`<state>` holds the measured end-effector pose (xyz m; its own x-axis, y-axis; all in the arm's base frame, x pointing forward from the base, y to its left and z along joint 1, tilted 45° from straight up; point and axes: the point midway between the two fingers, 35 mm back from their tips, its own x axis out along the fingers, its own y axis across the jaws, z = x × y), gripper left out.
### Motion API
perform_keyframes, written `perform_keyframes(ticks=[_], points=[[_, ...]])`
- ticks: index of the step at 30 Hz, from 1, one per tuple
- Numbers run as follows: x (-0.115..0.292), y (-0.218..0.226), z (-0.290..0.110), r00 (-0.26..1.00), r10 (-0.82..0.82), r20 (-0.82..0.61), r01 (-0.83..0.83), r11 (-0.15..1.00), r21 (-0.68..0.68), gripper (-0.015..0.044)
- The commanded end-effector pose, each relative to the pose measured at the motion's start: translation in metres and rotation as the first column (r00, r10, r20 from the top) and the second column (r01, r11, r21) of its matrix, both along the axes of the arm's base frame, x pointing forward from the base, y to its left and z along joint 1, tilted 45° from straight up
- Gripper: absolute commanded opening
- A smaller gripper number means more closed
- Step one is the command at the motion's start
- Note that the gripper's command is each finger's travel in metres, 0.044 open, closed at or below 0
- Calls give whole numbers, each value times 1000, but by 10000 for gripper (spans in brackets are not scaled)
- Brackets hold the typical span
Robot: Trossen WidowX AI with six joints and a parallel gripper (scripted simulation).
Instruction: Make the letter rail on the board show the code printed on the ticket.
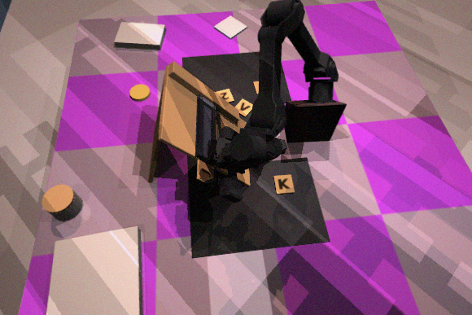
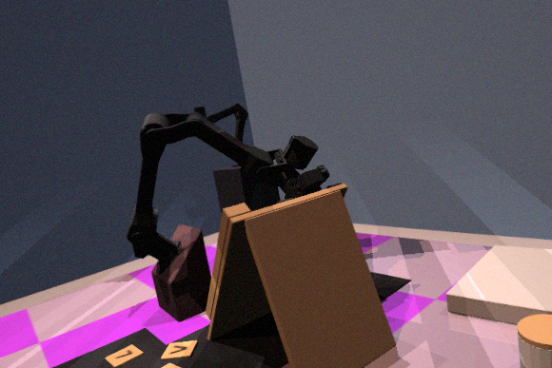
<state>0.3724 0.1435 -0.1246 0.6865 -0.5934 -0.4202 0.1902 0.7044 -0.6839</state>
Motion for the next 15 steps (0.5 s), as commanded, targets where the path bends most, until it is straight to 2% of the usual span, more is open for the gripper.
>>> perform_keyframes(ticks=[1,15], points=[[-1,-2,1,1000,3,-7,-3,1000,-3,0],[-3,-7,5,1000,3,-7,-3,1000,-3,0]])
